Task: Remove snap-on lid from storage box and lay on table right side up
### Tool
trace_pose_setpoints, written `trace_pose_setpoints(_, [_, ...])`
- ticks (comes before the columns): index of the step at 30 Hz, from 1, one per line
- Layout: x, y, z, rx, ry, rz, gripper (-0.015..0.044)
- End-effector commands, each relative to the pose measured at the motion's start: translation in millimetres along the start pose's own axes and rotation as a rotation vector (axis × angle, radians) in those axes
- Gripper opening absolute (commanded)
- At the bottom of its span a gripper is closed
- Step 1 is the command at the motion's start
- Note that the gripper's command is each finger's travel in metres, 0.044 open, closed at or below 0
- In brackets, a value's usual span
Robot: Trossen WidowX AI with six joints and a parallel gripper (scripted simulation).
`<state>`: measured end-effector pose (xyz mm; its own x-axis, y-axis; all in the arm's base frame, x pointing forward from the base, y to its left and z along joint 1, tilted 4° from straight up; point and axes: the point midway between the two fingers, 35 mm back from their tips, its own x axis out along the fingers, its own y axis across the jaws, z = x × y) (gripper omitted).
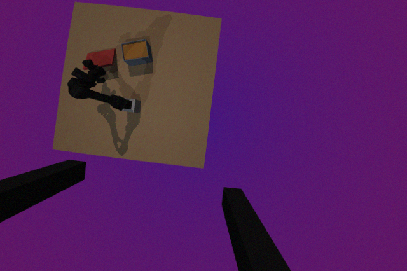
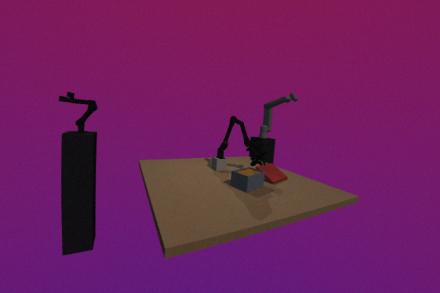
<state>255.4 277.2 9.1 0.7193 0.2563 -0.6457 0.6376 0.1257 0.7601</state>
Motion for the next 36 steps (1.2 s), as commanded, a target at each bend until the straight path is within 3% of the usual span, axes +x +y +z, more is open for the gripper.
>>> trace_pose_setpoints(1, [2.9,-7.0,2.0,-0.004,-0.005,-0.013,0.0000])
trace_pose_setpoints(23, [14.0,-20.9,2.2,-0.004,-0.005,-0.013,0.0000])
trace_pose_setpoints(33, [11.8,-15.8,0.8,-0.004,-0.005,-0.013,0.0263])
trace_pose_setpoints(36, [11.0,-16.6,1.0,-0.004,-0.005,-0.013,0.0301])
